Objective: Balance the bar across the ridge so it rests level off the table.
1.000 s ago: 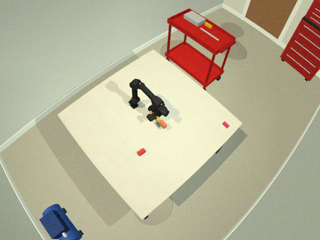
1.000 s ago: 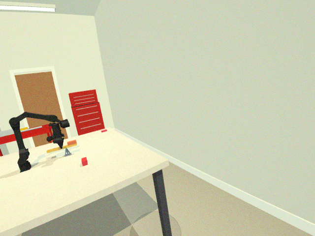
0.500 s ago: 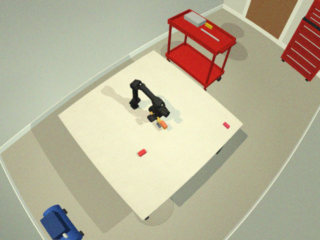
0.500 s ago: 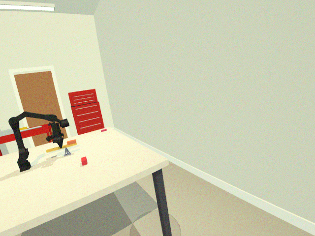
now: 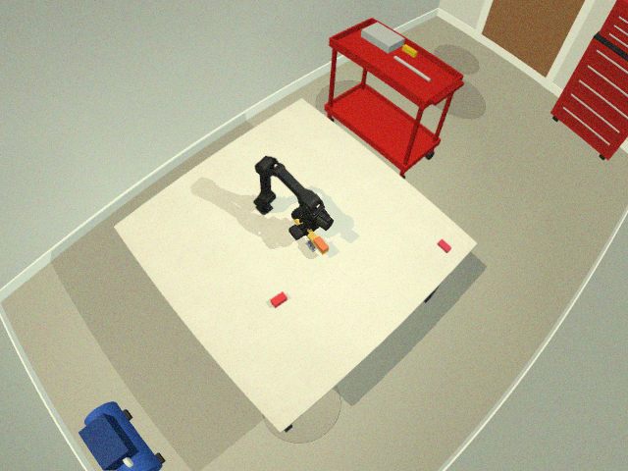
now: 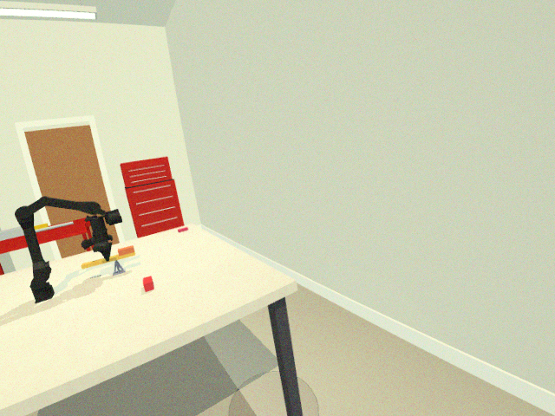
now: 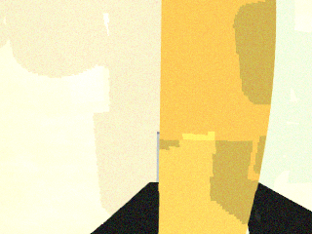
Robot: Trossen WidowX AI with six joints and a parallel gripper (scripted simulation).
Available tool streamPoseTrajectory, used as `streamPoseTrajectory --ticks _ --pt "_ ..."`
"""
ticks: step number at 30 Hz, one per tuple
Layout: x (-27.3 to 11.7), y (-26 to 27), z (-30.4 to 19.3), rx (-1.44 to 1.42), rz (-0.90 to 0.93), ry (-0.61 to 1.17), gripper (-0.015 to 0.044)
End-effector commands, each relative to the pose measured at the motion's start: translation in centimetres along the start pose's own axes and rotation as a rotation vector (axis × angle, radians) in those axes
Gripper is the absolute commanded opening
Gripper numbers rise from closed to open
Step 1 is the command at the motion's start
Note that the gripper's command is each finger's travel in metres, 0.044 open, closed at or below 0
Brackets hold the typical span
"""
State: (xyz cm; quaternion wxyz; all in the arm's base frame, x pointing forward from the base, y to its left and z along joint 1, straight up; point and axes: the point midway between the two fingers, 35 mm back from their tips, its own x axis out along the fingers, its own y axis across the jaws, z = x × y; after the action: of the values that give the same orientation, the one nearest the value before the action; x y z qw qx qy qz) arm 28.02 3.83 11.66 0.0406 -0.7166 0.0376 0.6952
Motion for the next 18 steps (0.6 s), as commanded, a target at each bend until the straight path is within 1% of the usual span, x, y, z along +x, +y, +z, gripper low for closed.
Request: streamPoseTrajectory --ticks 1,8,14,15,18 --pt "0.00 0.00 0.00 0.000 0.000 0.000 0.0000" --pt "0.00 0.00 0.00 0.000 0.000 0.000 0.0000" --pt "0.00 0.00 0.00 0.000 0.000 0.000 0.0157" --pt "0.00 0.00 0.00 0.000 0.000 0.000 0.0167" --pt "0.00 0.00 0.00 0.000 0.000 0.000 0.0167"
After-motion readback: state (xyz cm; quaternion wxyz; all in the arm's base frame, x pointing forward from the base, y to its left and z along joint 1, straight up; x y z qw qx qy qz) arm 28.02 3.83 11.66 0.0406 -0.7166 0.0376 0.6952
